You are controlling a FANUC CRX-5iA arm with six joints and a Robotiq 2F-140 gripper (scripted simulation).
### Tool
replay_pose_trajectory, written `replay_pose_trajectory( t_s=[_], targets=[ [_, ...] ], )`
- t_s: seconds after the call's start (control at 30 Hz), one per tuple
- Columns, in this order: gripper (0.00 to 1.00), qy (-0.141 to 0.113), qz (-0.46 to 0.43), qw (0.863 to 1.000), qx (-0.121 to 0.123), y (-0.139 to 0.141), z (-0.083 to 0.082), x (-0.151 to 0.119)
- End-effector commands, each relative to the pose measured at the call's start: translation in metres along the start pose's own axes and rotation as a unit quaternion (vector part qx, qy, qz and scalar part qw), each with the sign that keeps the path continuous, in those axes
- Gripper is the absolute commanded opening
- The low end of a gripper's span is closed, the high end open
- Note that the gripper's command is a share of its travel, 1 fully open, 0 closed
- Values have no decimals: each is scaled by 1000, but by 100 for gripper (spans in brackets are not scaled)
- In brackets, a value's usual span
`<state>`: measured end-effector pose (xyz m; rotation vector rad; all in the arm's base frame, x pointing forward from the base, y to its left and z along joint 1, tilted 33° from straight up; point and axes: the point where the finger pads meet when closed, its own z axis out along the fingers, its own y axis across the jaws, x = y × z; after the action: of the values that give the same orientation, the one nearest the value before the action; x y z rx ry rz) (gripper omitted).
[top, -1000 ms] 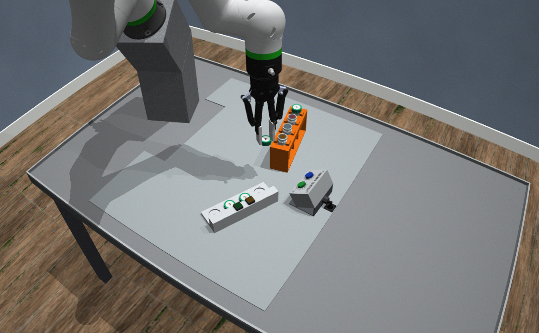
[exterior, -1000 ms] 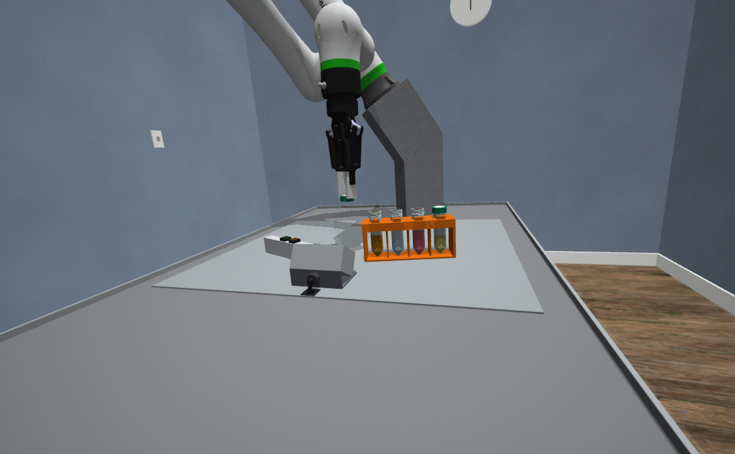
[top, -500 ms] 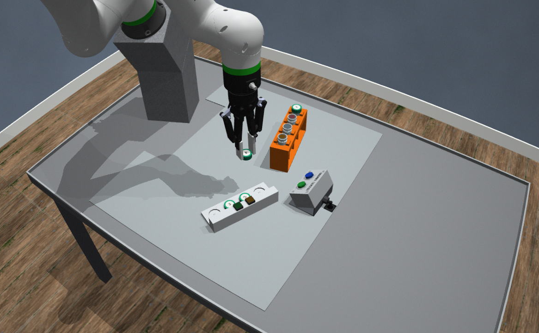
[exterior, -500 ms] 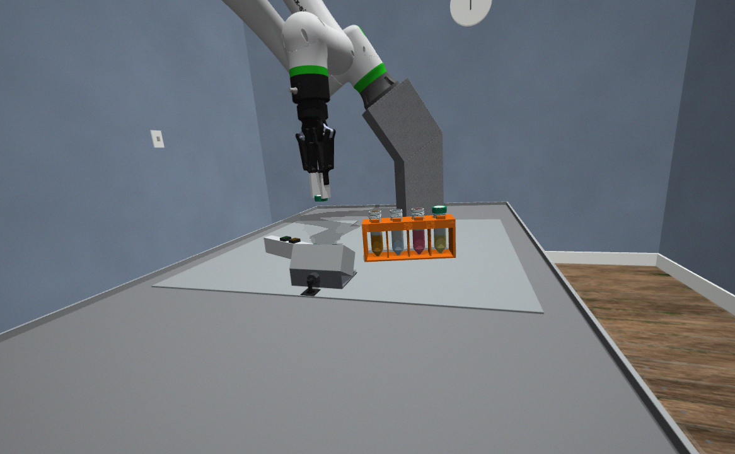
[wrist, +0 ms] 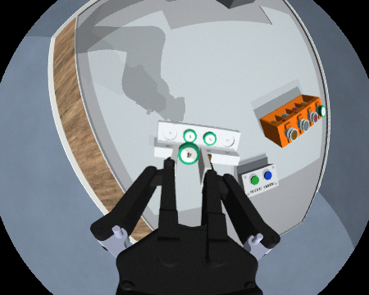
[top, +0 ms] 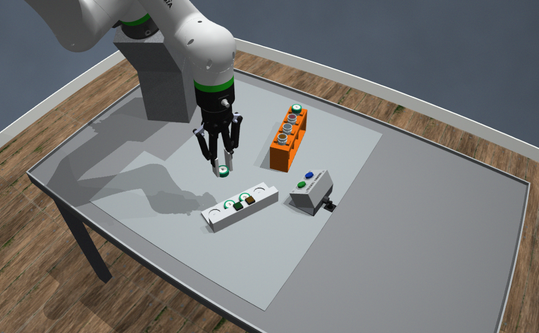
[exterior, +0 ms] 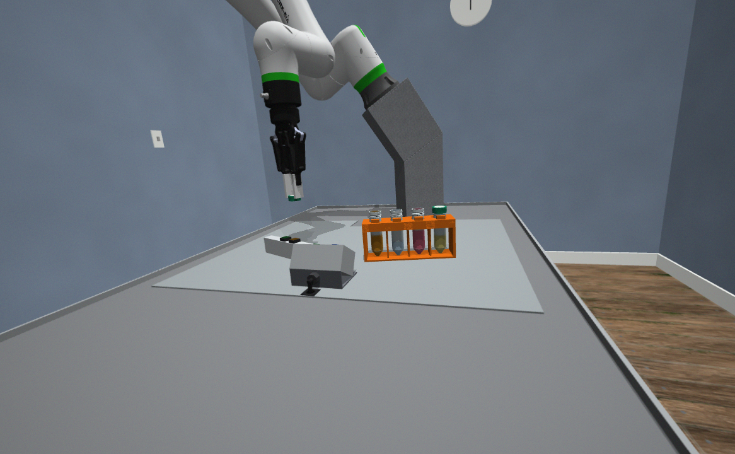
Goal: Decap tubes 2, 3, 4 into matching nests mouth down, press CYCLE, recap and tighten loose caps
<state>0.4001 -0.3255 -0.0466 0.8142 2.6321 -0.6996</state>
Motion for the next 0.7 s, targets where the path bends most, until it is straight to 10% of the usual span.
replay_pose_trajectory(
  t_s=[0.0,0.4,0.67],
  targets=[
    [0,2,-1,1000,-2,-20,0,-6],
    [0,2,-1,1000,-2,-47,0,-12],
    [0,2,-1,1000,-2,-47,30,-12]
  ],
)
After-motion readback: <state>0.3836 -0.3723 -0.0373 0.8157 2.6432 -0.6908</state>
